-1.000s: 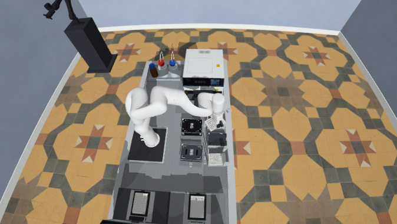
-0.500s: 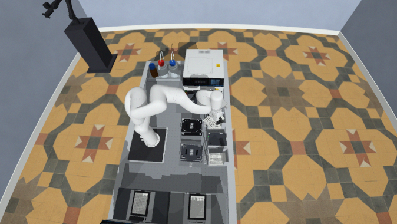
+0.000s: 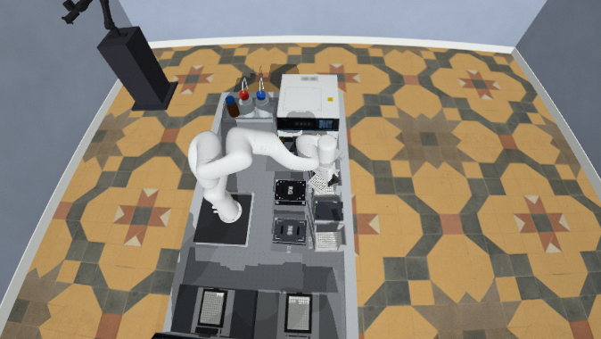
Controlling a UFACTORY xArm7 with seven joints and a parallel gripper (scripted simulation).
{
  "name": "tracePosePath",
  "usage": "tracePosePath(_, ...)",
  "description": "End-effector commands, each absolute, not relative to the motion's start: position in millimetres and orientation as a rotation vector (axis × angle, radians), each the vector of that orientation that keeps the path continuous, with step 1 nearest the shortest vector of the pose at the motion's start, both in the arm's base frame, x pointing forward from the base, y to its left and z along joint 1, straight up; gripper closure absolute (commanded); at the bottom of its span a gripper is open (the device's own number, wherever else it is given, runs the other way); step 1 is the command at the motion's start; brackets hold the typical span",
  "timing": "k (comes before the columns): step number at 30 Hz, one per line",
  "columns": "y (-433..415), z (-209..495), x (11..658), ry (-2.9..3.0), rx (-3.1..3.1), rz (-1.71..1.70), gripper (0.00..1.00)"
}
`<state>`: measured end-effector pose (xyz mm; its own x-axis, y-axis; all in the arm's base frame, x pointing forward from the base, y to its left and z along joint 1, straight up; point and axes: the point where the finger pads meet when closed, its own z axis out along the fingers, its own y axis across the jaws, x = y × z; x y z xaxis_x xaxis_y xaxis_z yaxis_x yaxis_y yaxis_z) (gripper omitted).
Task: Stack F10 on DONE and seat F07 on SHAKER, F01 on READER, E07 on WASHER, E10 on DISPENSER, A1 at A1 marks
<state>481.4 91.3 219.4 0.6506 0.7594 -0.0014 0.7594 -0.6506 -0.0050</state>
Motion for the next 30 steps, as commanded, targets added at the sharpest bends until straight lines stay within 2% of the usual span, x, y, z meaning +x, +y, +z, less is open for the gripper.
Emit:
tracePosePath(1, 105, 221, 477, -1.388, -2.815, -0.002, 1.00)
tracePosePath(30, 127, 221, 468, -1.782, -2.583, -0.003, 1.00)
